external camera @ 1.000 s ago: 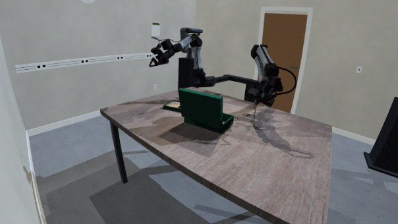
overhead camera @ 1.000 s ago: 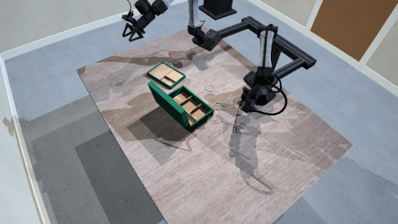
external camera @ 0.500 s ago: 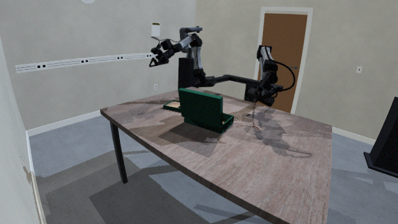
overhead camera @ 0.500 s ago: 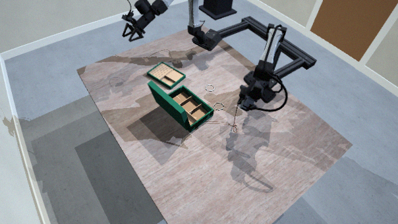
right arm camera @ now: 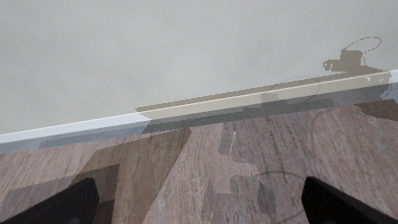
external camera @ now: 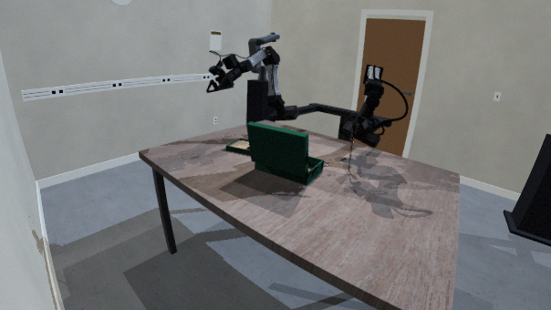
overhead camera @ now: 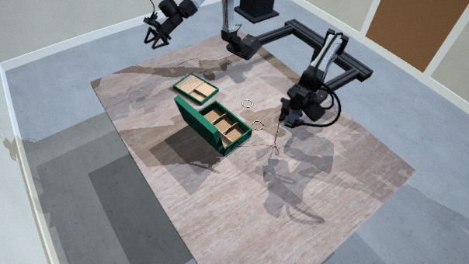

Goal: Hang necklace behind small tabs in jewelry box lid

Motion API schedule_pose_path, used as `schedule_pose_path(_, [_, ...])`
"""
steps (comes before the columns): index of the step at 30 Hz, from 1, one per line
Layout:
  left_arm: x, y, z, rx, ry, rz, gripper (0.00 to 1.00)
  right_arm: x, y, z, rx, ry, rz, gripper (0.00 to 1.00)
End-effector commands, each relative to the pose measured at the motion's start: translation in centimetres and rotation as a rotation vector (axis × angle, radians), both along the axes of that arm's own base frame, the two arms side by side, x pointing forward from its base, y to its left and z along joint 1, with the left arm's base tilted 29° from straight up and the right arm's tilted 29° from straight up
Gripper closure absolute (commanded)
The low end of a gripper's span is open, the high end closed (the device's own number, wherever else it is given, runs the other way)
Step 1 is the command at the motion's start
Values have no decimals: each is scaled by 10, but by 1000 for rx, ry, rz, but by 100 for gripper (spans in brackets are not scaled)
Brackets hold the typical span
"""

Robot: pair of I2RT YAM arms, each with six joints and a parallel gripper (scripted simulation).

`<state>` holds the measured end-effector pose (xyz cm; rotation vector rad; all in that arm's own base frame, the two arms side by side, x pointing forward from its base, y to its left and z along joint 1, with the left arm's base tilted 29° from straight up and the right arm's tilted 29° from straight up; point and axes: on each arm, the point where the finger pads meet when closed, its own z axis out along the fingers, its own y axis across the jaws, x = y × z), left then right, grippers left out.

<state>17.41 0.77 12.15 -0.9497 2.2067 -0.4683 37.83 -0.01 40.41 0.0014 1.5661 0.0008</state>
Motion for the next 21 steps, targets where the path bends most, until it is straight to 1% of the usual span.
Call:
schedule_pose_path(1, [5,4,22,13,-54,65,97,-13,4,32,-9,-85,14,0])
schedule_pose_path(4, [5,5,31,-27,-84,146,97,-13,4,32,-9,-85,14,0])
schedule_pose_path(5, [0,2,20,-16,-30,113,97,-13,4,32,-9,-85,14,0])
schedule_pose_path(6, [5,0,30,-10,-82,89,97,-13,4,32,-9,-85,14,0])
schedule_pose_path(9, [5,-1,29,-14,-74,93,97,-13,4,32,-9,-85,14,0])
schedule_pose_path(10, [5,-1,37,-26,-107,110,97,-13,4,32,-9,-85,14,0])
schedule_pose_path(11, [5,-1,37,-41,-103,137,97,-13,4,32,-9,-85,14,0])
schedule_pose_path(12, [-1,0,30,-51,-70,170,97,-13,4,32,-9,-85,14,0])
schedule_pose_path(13, [-1,-1,27,-38,-54,145,97,-13,4,32,-9,-85,14,0])
schedule_pose_path(14, [4,-3,37,-38,-106,129,97,-13,4,32,-9,-85,14,0])
schedule_pose_path(15, [4,-3,36,-42,-99,136,97,-13,4,32,-9,-85,14,0])
schedule_pose_path(18, [-2,0,38,-79,-105,222,97,-13,4,32,-9,-85,14,0])
schedule_pose_path(19, [-1,-2,33,-62,-80,182,97,-13,4,32,-9,-85,14,0])
schedule_pose_path(20, [3,-6,40,-64,-113,154,97,-13,4,32,-9,-85,14,0])
schedule_pose_path(21, [3,-7,39,-67,-114,157,97,-13,4,32,-9,-85,14,0])
